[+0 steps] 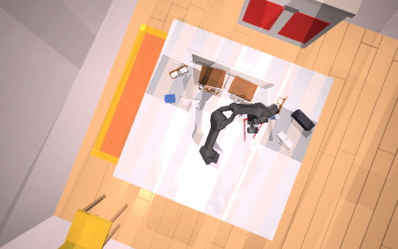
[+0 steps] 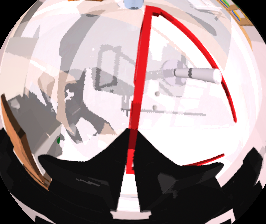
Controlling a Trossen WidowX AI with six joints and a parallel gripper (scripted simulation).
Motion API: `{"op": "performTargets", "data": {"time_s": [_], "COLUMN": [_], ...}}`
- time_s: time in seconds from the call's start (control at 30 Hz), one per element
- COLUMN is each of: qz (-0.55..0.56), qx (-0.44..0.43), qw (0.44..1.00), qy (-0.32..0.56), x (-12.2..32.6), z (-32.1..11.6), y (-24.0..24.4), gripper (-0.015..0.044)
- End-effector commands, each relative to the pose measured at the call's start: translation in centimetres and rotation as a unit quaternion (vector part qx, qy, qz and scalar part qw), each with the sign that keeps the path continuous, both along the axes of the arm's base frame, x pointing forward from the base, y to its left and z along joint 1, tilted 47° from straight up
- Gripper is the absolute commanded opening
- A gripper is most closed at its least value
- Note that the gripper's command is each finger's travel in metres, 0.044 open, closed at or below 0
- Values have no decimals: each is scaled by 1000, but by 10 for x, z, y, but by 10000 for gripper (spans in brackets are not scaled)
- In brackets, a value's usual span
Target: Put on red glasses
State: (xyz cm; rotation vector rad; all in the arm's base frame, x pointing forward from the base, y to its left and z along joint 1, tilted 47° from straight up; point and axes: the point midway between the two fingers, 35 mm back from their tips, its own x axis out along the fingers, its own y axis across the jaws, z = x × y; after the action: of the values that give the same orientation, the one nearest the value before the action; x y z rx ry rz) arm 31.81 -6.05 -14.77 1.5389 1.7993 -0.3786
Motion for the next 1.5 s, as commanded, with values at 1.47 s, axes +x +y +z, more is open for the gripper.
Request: {"op": "performTargets", "data": {"time_s": [1.47], "qz": [-2], "qx": [0], "qw": [1000], "qy": [-2], "x": [3], "z": [27], "y": [23], "gripper": [0]}}
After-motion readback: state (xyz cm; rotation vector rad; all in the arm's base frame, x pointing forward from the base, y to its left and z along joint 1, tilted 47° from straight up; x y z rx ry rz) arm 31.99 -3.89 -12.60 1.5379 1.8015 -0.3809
